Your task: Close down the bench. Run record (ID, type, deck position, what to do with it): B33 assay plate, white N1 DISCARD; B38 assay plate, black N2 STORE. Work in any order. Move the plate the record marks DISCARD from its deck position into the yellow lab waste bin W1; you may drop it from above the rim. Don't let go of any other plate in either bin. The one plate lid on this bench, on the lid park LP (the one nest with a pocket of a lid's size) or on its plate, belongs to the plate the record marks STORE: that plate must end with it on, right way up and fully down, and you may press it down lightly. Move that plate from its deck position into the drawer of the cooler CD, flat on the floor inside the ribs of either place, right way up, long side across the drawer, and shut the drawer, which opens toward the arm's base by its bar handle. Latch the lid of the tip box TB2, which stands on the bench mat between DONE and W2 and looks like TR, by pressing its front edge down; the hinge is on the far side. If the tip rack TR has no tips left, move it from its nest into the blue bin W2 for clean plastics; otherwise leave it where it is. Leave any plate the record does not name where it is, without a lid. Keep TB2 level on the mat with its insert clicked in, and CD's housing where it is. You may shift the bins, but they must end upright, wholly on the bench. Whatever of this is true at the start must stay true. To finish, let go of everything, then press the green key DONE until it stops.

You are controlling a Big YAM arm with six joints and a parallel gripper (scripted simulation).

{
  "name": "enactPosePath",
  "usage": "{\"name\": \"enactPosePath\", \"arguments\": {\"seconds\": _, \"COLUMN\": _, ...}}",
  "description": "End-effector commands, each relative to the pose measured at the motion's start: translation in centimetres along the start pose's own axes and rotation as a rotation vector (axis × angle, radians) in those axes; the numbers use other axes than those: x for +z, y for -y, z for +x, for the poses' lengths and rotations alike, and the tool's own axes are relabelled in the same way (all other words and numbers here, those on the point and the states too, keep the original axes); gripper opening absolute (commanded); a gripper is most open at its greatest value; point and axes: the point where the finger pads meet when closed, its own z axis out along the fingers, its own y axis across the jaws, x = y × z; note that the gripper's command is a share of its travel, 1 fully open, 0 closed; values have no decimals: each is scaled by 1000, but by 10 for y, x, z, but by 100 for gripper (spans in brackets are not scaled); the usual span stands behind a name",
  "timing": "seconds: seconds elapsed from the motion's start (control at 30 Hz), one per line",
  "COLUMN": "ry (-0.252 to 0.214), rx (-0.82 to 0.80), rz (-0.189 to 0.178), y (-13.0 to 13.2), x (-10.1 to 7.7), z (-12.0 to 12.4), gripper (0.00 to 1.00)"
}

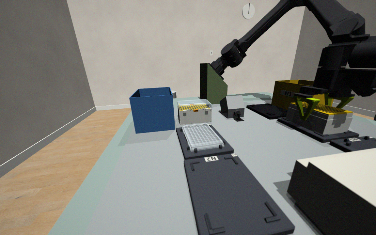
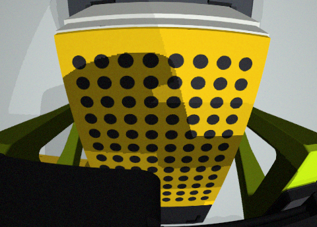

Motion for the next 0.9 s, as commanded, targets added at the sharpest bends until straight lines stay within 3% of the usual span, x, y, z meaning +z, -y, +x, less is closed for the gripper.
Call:
{"name": "enactPosePath", "arguments": {"seconds": 0.0, "ry": 17, "rx": 8, "rz": 1, "y": 3, "x": -7, "z": -3, "gripper": 100}}
{"name": "enactPosePath", "arguments": {"seconds": 0.77, "ry": 17, "rx": 8, "rz": 1, "y": 3, "x": -7, "z": -3, "gripper": 100}}
{"name": "enactPosePath", "arguments": {"seconds": 0.8, "ry": 17, "rx": 8, "rz": 1, "y": 3, "x": -7, "z": -3, "gripper": 0}}
{"name": "enactPosePath", "arguments": {"seconds": 0.87, "ry": 16, "rx": 7, "rz": -3, "y": 2, "x": -7, "z": -2, "gripper": 0}}
